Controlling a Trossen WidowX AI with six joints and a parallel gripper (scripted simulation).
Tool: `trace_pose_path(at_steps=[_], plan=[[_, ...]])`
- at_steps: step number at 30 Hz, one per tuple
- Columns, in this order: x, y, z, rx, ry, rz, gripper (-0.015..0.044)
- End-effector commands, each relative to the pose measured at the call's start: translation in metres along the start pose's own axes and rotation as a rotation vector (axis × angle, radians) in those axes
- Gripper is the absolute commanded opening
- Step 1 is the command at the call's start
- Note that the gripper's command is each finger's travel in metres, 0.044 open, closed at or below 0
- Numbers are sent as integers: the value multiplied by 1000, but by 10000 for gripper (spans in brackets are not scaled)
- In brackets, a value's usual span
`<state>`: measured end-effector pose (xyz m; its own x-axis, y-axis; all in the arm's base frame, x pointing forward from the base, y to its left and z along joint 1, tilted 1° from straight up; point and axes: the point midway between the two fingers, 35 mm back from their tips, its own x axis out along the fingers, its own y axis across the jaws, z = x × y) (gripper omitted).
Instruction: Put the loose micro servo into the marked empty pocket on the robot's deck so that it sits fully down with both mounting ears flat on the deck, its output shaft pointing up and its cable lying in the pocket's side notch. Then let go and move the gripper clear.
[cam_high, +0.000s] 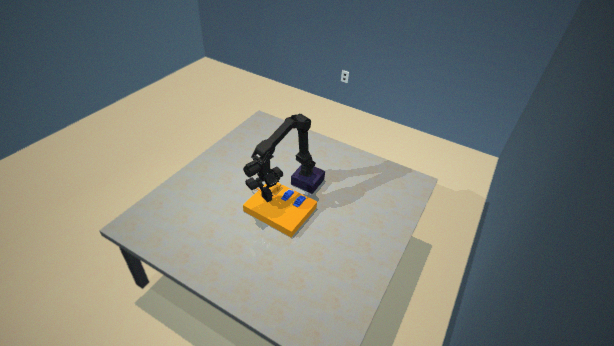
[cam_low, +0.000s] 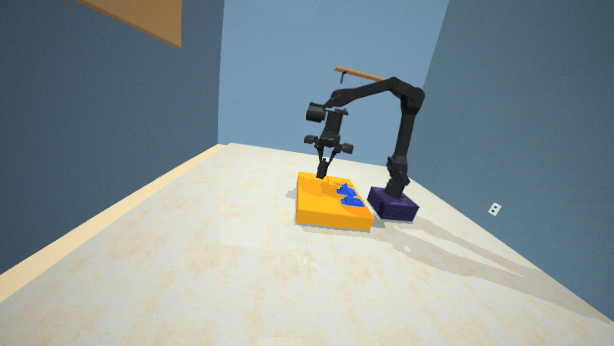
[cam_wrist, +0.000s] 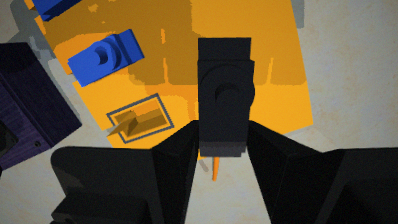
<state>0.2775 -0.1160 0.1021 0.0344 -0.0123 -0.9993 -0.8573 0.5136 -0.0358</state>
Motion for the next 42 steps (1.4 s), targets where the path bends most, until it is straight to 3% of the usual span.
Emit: trace_pose_path(at_steps=[1, 32, 42], plan=[[-1, 1, 1, 85, 0, -4, 0], [-1, 1, 1, 1147, -2, -4, 0], [-1, 4, 0, 1170, -2, -3, 0]])
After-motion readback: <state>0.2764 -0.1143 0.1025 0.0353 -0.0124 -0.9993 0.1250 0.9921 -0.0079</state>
